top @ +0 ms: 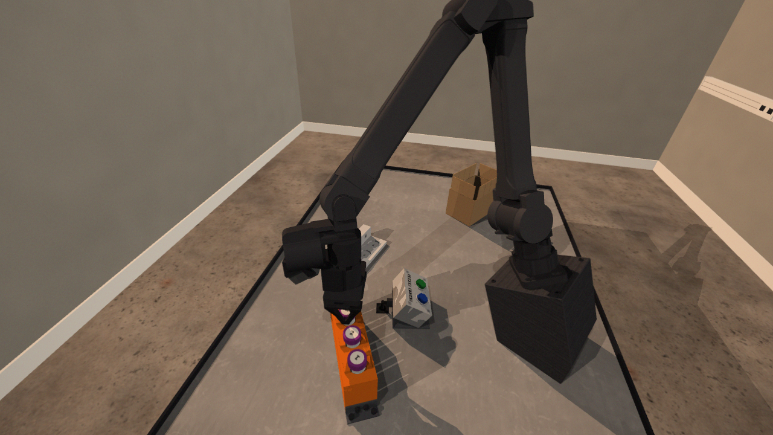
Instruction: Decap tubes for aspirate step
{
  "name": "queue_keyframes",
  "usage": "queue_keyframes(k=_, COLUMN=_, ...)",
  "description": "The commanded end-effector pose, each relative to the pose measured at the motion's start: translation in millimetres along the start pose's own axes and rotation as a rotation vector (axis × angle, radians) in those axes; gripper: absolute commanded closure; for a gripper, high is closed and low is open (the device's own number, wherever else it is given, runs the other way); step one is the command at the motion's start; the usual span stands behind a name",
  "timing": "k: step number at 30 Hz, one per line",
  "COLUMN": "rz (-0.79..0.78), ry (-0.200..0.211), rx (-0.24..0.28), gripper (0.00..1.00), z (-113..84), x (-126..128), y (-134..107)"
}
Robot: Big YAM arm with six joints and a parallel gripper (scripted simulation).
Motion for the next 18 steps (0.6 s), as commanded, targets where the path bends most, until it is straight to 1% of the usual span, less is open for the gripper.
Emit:
queue_keyframes(k=1, rz=-0.065, ry=-0.002, rx=0.001, gripper=0.51, z=4.0, x=-0.2, y=5.3)
queue_keyframes(k=2, rz=-0.106, ry=-0.002, rx=0.001, gripper=0.51, z=3.9, x=-0.1, y=5.3)
queue_keyframes(k=4, rz=-0.106, ry=-0.002, rx=0.001, gripper=0.51, z=3.9, x=-0.1, y=5.3)
queue_keyframes(k=18, rz=-0.665, ry=0.001, rx=-0.001, gripper=0.51, z=3.0, x=0.3, y=5.5)
Point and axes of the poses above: the point where the finger pads meet when closed, its own z axis out along the fingers, its own x axis across the jaws, y = z × x, the point moved 6 cm from there along -z, back along the fingers, and after that the axes turned 11 degrees about -z, right-handed, at the moved point
